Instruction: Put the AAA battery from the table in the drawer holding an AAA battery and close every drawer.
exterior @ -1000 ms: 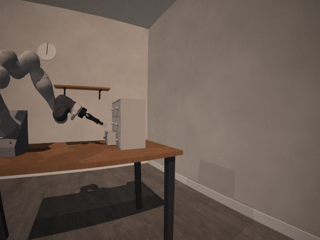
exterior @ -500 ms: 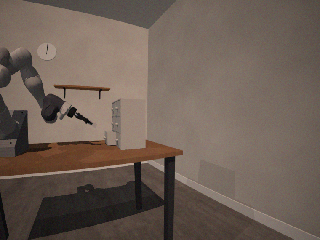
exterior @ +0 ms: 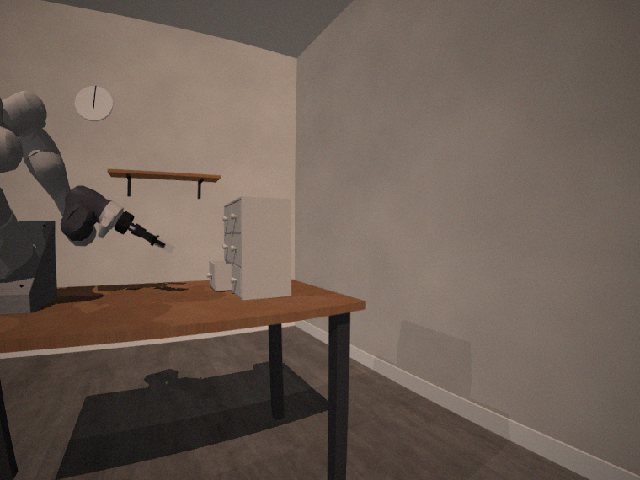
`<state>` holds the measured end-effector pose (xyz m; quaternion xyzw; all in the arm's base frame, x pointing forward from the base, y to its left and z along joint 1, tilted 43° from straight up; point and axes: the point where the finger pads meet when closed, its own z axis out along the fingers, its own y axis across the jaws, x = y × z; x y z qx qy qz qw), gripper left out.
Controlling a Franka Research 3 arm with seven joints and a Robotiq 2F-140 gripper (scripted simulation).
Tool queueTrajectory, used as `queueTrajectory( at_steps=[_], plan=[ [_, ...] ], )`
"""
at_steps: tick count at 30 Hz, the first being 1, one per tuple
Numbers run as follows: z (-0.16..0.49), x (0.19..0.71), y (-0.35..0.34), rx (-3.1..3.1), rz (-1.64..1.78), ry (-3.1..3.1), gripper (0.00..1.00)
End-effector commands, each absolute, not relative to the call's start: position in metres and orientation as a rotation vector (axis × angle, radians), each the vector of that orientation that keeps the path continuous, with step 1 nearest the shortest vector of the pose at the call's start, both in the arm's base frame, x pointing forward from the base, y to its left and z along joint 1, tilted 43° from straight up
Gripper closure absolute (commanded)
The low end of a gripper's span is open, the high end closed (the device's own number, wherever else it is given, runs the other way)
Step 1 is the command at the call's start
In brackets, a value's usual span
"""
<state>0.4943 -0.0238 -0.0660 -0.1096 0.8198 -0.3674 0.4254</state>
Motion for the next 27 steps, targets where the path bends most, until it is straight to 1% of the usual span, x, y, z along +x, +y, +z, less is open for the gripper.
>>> queueTrajectory(
  at_steps=[1, 27],
  plan=[
    [-0.0624, 0.4857, -0.0239, -0.249, -0.918, 2.044, 0.00],
    [-0.0595, 0.4828, -0.0205, -0.206, -0.947, 2.135, 0.00]
  ],
)
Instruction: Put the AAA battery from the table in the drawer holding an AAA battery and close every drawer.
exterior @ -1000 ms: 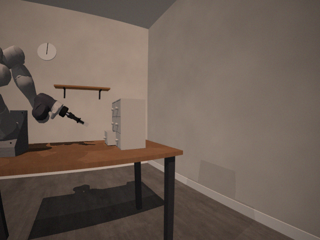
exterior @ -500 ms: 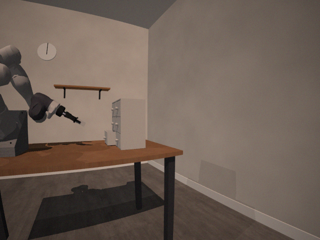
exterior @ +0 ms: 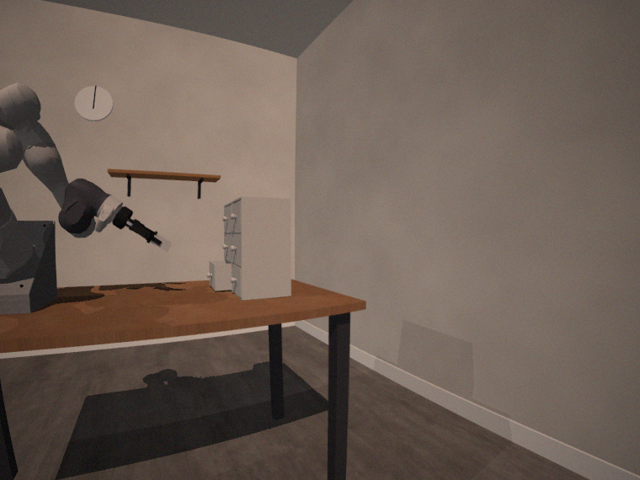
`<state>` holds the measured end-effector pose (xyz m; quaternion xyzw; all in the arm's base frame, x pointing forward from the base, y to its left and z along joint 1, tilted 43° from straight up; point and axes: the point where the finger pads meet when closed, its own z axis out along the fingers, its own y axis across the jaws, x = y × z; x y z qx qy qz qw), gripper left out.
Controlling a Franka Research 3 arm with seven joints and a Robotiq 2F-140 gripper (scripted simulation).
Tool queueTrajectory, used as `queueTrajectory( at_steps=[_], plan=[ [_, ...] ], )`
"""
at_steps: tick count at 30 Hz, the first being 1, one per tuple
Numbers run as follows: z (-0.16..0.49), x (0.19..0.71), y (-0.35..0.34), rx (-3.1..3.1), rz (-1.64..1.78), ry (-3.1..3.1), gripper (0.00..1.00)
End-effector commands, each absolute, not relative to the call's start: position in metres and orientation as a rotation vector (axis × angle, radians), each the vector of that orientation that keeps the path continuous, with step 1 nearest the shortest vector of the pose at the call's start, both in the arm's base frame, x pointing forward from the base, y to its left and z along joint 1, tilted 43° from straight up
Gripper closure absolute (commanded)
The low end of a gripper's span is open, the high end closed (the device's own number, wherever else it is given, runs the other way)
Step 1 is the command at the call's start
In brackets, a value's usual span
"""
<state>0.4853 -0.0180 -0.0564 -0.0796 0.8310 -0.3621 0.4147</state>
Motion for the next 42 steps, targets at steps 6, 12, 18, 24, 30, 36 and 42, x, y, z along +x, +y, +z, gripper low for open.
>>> queueTrajectory(
  at_steps=[6, 12, 18, 24, 30, 36, 42],
  plan=[
    [-0.057, 0.483, -0.020, -0.174, -0.974, 2.200, 0.00],
    [-0.057, 0.484, -0.018, -0.154, -0.981, 2.246, 0.00],
    [-0.052, 0.484, -0.014, -0.083, -1.022, 2.377, 0.00],
    [-0.046, 0.485, -0.008, 0.036, -1.082, 2.581, 0.00],
    [-0.042, 0.486, -0.004, 0.123, -1.119, 2.715, 0.00],
    [-0.037, 0.487, 0.001, 0.230, -1.159, 2.866, 0.00],
    [-0.034, 0.488, 0.003, 0.290, -1.179, 2.944, 0.00]
  ],
)
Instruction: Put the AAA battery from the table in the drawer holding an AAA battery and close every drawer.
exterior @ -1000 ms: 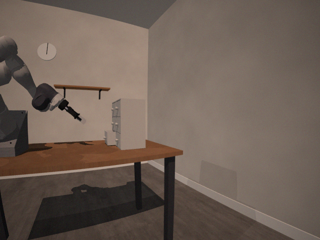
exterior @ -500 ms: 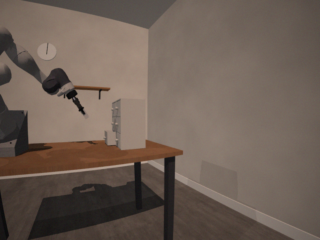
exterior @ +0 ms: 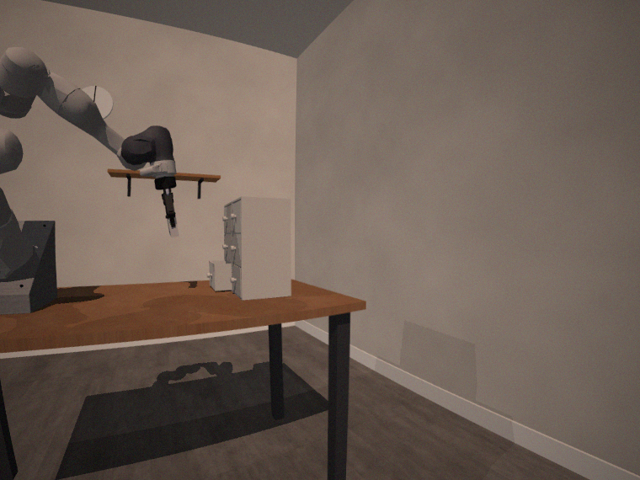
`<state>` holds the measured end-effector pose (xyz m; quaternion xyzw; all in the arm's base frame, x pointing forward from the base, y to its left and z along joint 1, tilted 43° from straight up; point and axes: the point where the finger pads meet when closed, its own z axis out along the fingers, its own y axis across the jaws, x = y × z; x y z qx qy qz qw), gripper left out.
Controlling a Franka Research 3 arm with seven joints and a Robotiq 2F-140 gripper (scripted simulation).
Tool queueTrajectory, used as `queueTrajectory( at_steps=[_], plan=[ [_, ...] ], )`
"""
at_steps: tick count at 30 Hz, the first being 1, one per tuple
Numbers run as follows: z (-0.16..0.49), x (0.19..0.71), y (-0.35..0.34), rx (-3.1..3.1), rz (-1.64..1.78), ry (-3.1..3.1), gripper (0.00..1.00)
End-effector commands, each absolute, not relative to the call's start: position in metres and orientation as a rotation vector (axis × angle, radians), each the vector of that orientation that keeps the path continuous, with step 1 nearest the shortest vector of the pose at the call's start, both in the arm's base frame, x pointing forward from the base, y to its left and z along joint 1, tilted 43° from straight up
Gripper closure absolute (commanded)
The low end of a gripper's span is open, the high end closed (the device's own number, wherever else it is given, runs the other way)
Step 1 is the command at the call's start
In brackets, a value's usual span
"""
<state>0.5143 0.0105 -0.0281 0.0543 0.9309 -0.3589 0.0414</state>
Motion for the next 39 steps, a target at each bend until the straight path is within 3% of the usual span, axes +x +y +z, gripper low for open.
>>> queueTrajectory(
  at_steps=[1, 39],
  plan=[
    [-0.0342, 0.4877, 0.0033, 0.296, -1.180, 2.952, 0.00],
    [-0.0333, 0.4876, 0.0052, 0.302, -1.183, 2.976, 0.00]
  ],
)
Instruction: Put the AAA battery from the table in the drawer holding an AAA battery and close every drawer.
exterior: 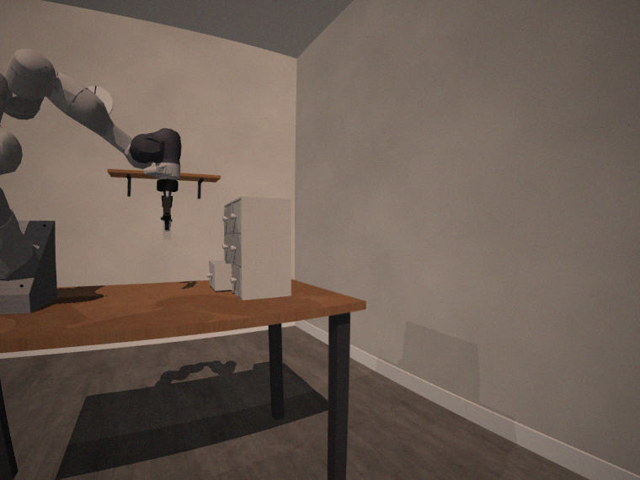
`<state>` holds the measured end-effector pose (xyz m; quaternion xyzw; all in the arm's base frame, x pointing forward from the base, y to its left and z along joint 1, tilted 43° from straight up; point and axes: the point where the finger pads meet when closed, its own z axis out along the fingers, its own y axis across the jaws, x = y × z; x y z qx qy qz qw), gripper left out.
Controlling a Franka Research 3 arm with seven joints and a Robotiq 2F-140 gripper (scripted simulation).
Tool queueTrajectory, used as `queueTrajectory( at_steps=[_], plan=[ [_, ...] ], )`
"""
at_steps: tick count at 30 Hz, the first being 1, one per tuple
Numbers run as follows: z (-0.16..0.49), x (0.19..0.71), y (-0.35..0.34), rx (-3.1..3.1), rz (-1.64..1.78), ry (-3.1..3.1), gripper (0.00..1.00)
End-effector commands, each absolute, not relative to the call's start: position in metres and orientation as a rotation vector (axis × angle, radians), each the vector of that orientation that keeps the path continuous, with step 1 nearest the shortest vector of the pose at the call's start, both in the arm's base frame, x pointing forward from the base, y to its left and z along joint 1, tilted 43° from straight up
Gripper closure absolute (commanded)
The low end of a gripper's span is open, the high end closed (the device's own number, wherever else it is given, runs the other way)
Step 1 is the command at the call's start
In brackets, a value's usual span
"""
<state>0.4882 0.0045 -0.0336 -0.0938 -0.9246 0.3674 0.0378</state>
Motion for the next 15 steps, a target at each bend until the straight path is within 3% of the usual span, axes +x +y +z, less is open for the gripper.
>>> queueTrajectory(
  at_steps=[1, 15],
  plan=[
    [-0.033, 0.487, 0.006, -0.288, 1.127, -2.837, 0.00],
    [-0.019, 0.445, 0.048, -0.294, 1.129, -2.836, 0.00]
  ],
)
